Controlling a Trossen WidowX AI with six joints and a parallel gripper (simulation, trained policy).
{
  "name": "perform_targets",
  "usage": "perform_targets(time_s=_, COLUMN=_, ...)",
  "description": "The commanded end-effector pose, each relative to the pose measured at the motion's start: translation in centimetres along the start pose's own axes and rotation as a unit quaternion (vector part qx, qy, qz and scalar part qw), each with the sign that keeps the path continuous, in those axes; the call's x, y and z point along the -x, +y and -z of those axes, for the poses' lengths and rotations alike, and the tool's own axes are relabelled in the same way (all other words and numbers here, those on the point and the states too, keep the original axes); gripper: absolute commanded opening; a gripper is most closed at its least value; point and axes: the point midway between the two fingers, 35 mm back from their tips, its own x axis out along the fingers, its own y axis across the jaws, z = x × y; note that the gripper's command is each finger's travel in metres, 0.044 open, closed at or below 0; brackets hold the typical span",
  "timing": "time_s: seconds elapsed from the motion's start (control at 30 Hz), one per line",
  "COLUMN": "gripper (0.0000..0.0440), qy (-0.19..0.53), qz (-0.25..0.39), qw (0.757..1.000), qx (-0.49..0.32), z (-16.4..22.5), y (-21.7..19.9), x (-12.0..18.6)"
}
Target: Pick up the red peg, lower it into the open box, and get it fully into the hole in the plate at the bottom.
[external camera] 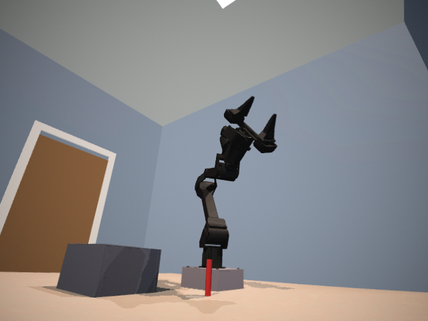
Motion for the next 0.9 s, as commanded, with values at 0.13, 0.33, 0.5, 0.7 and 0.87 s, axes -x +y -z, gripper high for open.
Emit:
perform_targets(time_s=0.13, gripper=0.044, qy=-0.1, qz=0.073, qw=0.99, qx=0.066, z=-5.0, y=-2.5, x=0.0)
perform_targets(time_s=0.33, gripper=0.044, qy=-0.166, qz=0.136, qw=0.97, qx=0.114, z=-8.4, y=-4.1, x=0.8)
perform_targets(time_s=0.5, gripper=0.044, qy=-0.214, qz=0.193, qw=0.946, qx=0.151, z=-11.0, y=-5.3, x=1.9)
perform_targets(time_s=0.7, gripper=0.044, qy=-0.265, qz=0.268, qw=0.907, qx=0.187, z=-13.8, y=-6.6, x=3.8)
perform_targets(time_s=0.87, gripper=0.044, qy=-0.299, qz=0.335, qw=0.869, qx=0.208, z=-15.7, y=-7.6, x=5.8)
